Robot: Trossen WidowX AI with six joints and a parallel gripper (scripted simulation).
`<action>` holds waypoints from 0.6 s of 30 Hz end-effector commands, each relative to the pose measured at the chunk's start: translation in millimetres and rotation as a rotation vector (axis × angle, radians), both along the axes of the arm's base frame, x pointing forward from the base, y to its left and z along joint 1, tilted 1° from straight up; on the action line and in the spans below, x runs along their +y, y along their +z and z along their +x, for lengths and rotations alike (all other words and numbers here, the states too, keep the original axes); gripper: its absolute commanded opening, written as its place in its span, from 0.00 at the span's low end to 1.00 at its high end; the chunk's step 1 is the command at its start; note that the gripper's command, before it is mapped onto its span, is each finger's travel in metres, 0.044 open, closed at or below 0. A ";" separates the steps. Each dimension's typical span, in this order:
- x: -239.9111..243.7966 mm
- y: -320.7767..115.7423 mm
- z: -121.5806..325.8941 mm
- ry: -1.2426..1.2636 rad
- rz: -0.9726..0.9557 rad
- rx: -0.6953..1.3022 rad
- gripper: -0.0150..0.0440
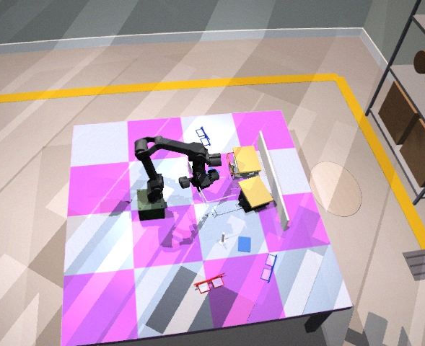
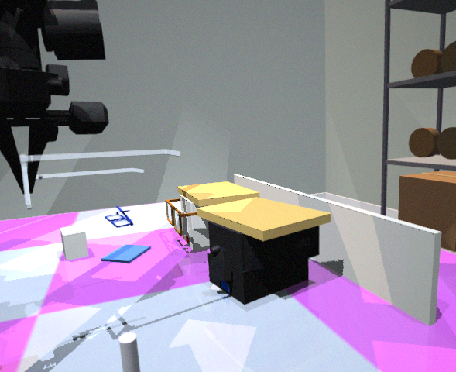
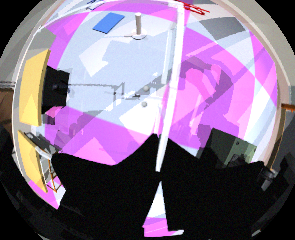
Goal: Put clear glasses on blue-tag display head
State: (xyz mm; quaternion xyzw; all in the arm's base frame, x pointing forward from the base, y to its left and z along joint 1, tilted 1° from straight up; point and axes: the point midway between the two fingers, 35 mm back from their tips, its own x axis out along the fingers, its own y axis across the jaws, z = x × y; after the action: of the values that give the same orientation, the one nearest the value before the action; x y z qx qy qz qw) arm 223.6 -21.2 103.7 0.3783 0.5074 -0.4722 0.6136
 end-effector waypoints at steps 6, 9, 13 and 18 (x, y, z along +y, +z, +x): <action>24.5 7.3 -14.5 -0.046 -0.036 -0.051 0.25; 32.0 9.7 -19.5 -0.060 -0.045 -0.072 0.25; 41.2 12.8 -26.4 -0.078 -0.054 -0.102 0.25; 51.5 16.5 -35.5 -0.100 -0.060 -0.143 0.25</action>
State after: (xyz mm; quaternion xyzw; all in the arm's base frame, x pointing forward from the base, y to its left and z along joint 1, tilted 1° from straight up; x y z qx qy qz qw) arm 194.6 25.5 118.7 0.4106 0.4410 -0.4869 0.6323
